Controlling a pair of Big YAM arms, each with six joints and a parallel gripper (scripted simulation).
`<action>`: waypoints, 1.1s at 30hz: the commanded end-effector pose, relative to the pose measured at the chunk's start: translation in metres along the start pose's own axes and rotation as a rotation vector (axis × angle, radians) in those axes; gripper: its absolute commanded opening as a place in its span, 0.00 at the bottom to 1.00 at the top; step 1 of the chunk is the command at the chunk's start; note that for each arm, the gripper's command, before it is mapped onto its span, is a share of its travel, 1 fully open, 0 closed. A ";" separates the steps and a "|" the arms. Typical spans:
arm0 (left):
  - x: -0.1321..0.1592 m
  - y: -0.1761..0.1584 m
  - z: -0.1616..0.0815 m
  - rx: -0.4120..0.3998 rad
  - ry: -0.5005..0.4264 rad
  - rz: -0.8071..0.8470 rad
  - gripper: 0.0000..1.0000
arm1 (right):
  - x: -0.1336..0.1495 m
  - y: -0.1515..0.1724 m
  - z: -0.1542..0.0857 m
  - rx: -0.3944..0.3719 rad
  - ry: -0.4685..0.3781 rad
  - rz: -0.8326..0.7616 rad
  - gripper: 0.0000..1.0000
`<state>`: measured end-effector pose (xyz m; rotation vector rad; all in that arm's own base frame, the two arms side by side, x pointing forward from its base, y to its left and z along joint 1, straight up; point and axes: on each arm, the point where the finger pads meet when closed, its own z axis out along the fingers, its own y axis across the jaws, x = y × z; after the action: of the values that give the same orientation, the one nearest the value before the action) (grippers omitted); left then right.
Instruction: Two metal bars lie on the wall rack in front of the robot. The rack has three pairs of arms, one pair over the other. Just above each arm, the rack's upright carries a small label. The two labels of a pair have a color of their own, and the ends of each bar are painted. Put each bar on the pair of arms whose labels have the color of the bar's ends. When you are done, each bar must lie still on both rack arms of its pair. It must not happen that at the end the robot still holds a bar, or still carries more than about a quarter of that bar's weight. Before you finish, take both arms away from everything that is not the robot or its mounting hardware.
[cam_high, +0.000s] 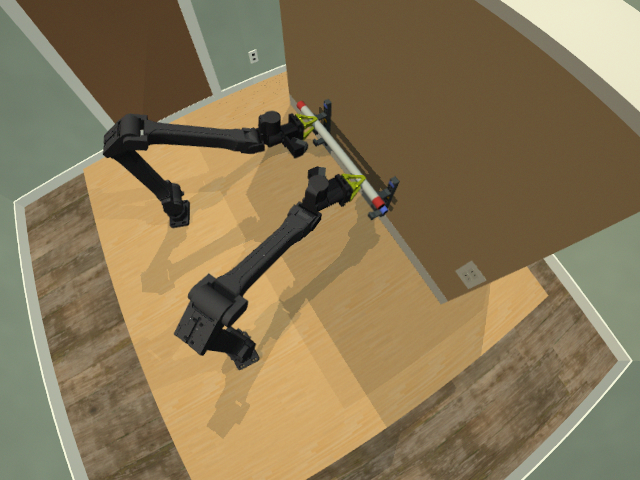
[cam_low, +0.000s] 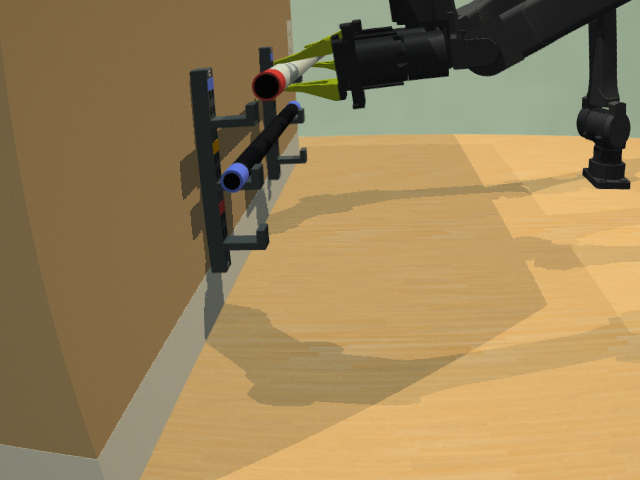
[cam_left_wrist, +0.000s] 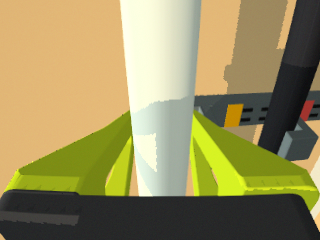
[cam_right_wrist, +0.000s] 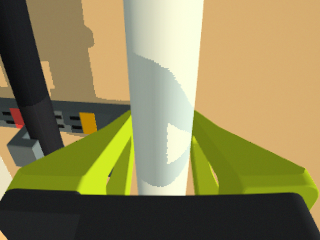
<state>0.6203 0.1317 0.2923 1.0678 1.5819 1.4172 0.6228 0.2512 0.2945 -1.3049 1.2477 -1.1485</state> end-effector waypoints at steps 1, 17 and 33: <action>0.004 0.064 -0.010 -0.131 0.012 -0.007 0.00 | 0.005 -0.079 -0.008 0.148 0.009 0.052 0.00; 0.005 0.063 -0.010 -0.131 0.012 -0.007 0.00 | 0.004 -0.076 -0.007 0.148 0.009 0.052 0.00; 0.005 0.062 -0.010 -0.131 0.012 -0.007 0.00 | 0.004 -0.074 -0.006 0.148 0.009 0.052 0.00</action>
<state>0.6199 0.1316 0.2927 1.0638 1.5778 1.4196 0.6223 0.2513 0.2951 -1.2995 1.2433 -1.1508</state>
